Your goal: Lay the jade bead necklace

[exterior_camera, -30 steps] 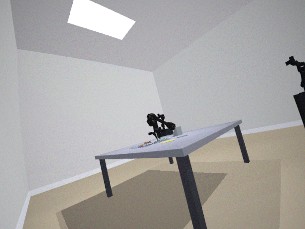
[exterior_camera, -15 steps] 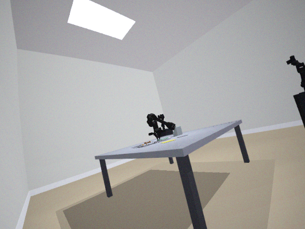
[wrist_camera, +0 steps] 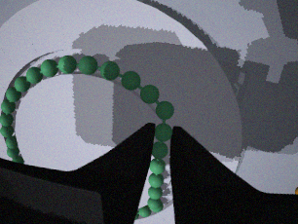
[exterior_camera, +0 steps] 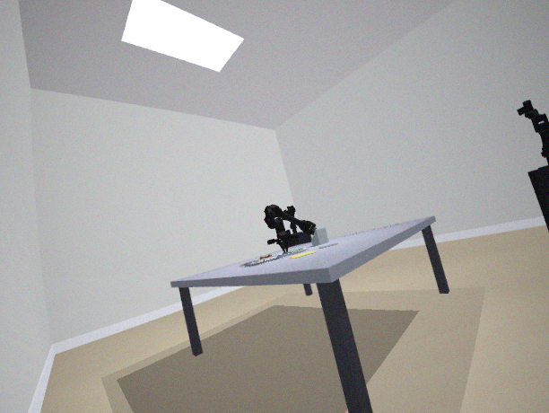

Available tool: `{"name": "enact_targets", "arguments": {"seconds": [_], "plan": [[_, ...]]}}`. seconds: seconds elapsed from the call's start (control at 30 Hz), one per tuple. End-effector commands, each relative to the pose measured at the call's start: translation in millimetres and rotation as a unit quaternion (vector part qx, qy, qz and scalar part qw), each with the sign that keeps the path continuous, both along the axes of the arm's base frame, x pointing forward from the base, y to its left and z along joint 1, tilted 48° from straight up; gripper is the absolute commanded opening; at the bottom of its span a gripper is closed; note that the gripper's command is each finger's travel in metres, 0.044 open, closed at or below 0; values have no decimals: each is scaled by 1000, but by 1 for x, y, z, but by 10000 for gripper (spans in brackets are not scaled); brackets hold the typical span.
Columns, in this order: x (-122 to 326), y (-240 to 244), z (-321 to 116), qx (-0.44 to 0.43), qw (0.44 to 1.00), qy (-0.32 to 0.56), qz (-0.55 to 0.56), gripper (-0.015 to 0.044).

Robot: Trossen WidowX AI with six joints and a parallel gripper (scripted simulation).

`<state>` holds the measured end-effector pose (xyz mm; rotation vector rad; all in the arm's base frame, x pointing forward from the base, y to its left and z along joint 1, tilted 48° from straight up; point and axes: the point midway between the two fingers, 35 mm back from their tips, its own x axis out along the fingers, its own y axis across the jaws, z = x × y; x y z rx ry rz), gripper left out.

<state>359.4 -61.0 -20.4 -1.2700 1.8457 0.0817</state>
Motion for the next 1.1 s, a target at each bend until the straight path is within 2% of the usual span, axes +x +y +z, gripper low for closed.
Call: {"name": "enact_targets", "arguments": {"seconds": [0.0,1.07], "plan": [[0,1,0,0,1000,0,1,0],[8,-2,1,-2,1000,2,4,0]]}}
